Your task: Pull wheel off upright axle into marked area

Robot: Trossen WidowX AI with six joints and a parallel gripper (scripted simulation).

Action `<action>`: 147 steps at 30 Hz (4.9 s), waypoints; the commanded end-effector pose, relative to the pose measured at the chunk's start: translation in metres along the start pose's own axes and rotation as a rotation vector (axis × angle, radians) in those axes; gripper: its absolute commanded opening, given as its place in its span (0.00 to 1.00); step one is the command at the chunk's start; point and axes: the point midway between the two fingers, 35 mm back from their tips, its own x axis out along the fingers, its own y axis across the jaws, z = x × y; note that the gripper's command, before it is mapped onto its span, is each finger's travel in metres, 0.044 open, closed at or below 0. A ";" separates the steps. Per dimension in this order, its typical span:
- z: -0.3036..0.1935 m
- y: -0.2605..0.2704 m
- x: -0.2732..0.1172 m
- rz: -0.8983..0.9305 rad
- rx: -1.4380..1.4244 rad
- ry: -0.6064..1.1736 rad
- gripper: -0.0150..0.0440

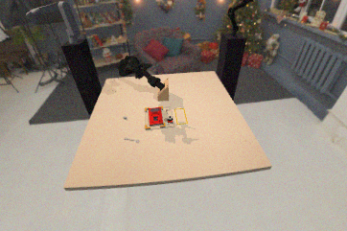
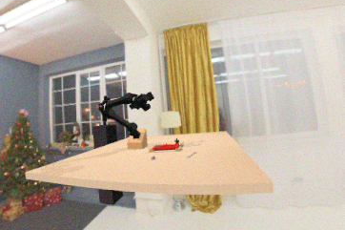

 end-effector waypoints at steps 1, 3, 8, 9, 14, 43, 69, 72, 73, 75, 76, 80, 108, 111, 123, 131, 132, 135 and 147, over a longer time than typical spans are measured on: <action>0.002 0.001 0.001 -0.003 0.004 -0.006 0.89; 0.014 0.005 0.006 -0.027 0.035 -0.056 0.80; 0.061 0.018 0.025 -0.119 0.140 -0.248 0.76; 0.071 0.020 0.029 -0.138 0.158 -0.287 0.76; 0.117 0.028 0.045 -0.225 0.246 -0.488 0.76; 0.338 0.029 0.111 -0.510 0.166 -1.725 0.76; 0.404 0.001 0.087 -0.510 0.149 -1.755 0.76; 0.406 0.000 0.086 -0.510 0.149 -1.755 0.76; 0.406 0.000 0.086 -0.510 0.149 -1.755 0.76; 0.403 0.001 0.086 -0.507 0.158 -1.752 0.67; 0.403 0.001 0.086 -0.507 0.158 -1.752 0.63; 0.403 0.001 0.086 -0.507 0.158 -1.752 0.55; 0.398 0.004 0.088 -0.507 0.156 -1.752 0.25; 0.397 0.004 0.088 -0.507 0.156 -1.752 0.25; 0.393 0.006 0.089 -0.508 0.155 -1.752 0.25; 0.391 0.007 0.090 -0.508 0.155 -1.752 0.25; 0.391 0.007 0.090 -0.508 0.154 -1.752 0.25; 0.390 0.008 0.090 -0.508 0.154 -1.752 0.25; 0.386 0.009 0.091 -0.508 0.153 -1.752 0.25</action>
